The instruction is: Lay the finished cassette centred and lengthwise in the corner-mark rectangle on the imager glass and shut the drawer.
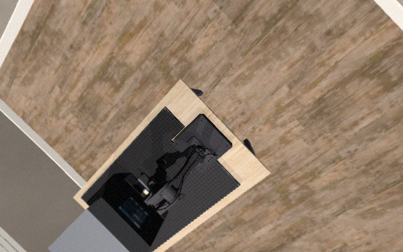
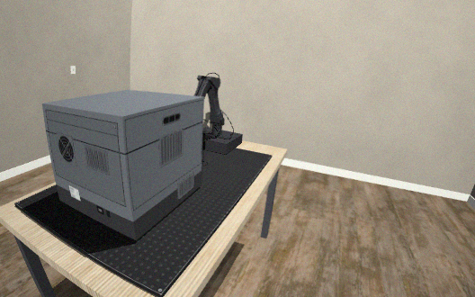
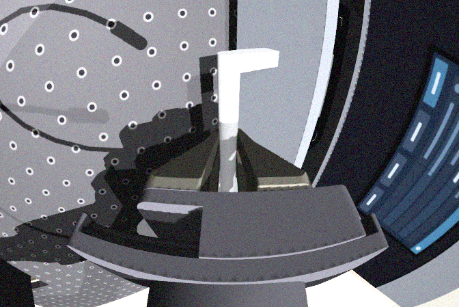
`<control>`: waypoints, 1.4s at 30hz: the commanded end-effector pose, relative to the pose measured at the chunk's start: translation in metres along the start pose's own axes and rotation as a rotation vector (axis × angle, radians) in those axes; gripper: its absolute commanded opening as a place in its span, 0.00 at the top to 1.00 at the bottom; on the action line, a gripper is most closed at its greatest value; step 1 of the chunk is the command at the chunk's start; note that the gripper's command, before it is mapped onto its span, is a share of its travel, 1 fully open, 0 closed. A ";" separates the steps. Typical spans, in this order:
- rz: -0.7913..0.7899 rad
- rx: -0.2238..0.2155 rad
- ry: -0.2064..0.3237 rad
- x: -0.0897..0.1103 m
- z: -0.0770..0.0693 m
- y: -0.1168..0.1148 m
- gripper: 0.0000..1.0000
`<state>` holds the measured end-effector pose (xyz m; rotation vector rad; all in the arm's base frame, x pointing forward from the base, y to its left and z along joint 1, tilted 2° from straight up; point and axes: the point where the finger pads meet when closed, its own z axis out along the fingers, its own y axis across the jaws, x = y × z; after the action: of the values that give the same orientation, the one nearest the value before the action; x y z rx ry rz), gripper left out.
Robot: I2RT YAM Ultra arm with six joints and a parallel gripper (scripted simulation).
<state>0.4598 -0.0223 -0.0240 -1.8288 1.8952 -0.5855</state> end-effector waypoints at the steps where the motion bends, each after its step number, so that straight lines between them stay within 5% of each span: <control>1: 0.002 0.048 -0.018 -0.006 0.003 -0.020 1.00; 19: 0.002 0.026 -0.017 -0.006 0.016 -0.031 1.00; 42: 0.002 0.045 -0.017 -0.006 0.014 -0.036 1.00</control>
<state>0.4836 -0.0230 -0.0248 -1.8262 1.8925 -0.5880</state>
